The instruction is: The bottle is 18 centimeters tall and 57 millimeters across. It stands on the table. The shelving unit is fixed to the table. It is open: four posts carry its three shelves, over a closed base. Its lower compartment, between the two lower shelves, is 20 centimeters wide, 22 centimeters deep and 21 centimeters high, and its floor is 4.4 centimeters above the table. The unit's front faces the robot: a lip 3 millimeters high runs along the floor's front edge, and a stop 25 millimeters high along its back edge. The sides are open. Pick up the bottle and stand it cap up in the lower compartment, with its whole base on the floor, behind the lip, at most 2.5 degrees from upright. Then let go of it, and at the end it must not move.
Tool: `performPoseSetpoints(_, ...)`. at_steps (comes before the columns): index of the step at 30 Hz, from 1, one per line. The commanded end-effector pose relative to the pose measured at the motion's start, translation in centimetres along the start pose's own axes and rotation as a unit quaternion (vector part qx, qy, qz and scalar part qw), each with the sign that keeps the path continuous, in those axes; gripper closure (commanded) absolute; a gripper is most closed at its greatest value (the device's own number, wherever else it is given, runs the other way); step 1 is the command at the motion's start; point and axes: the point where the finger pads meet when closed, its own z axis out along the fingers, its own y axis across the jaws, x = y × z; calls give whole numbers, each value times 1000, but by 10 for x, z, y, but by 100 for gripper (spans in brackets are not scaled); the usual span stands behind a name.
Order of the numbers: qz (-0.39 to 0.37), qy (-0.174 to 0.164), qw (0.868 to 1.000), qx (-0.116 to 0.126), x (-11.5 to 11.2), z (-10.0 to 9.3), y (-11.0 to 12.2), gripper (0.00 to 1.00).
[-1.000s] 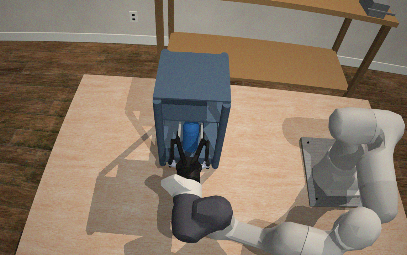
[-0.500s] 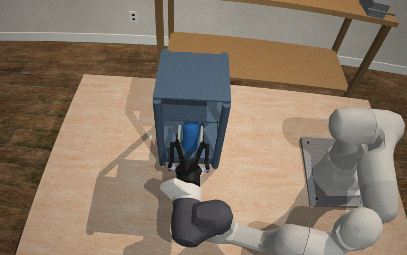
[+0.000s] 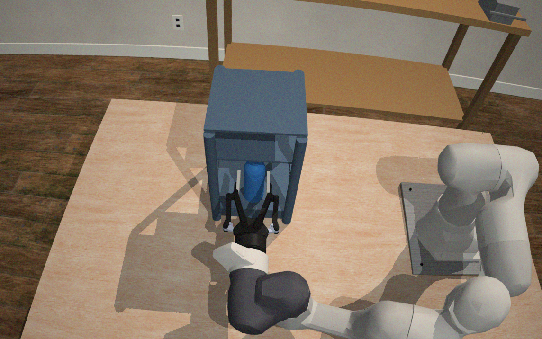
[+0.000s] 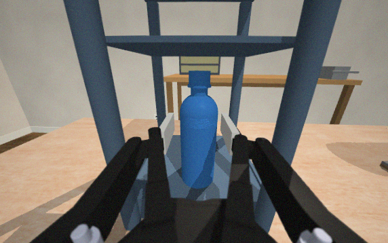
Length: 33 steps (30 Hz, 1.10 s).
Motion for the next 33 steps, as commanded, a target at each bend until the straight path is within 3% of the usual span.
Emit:
performPoseSetpoints(1,3,1,1000,-1,1,-5,1,54)
performPoseSetpoints(33,3,1,1000,-1,1,-21,1,54)
